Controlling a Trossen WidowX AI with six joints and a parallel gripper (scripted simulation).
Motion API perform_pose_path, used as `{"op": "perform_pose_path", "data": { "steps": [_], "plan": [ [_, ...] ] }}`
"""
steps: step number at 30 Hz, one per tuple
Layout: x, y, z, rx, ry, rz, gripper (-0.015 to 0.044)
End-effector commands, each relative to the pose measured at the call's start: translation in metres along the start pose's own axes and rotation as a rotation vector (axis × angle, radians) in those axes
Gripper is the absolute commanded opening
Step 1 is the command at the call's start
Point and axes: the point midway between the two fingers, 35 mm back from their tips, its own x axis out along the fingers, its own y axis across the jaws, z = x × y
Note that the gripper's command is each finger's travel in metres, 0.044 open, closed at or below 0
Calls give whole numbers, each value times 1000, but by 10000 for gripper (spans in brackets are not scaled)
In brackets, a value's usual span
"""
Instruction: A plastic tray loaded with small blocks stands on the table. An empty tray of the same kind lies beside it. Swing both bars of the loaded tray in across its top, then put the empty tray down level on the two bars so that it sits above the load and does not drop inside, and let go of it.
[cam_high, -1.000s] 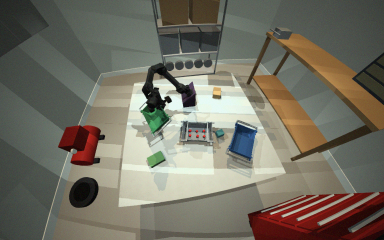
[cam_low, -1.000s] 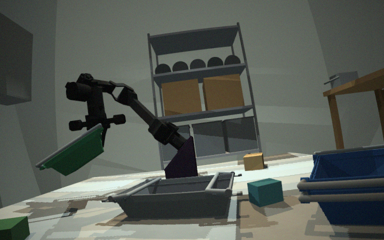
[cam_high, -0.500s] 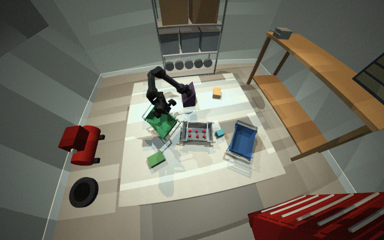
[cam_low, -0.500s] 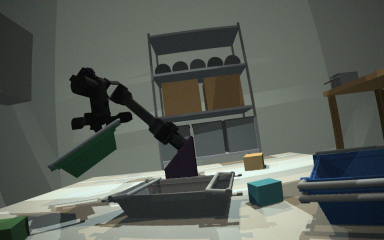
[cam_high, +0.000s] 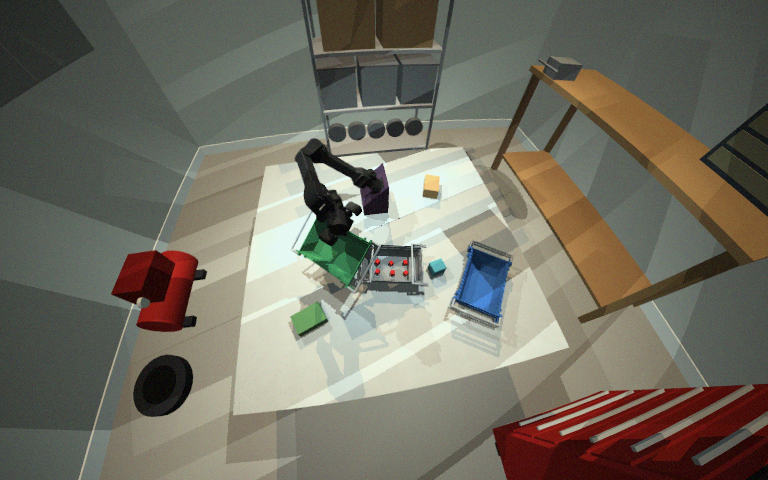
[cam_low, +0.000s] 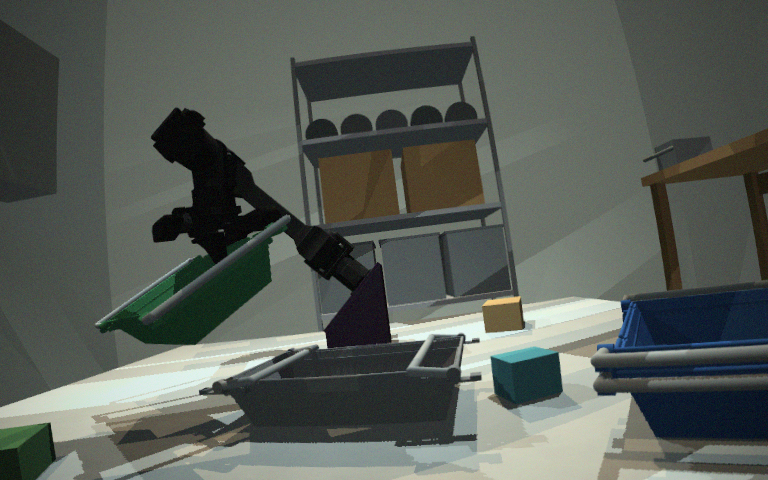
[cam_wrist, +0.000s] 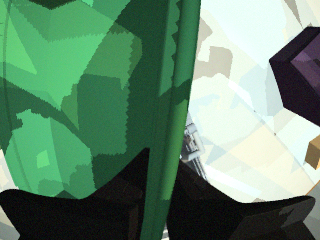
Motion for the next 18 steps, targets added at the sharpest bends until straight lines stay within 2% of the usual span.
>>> {"op": "perform_pose_path", "data": {
  "steps": [1,18],
  "plan": [
    [-6,-1,-19,-49,18,19,0],
    [-5,-32,-88,-269,-3,27,0]
  ]
}}
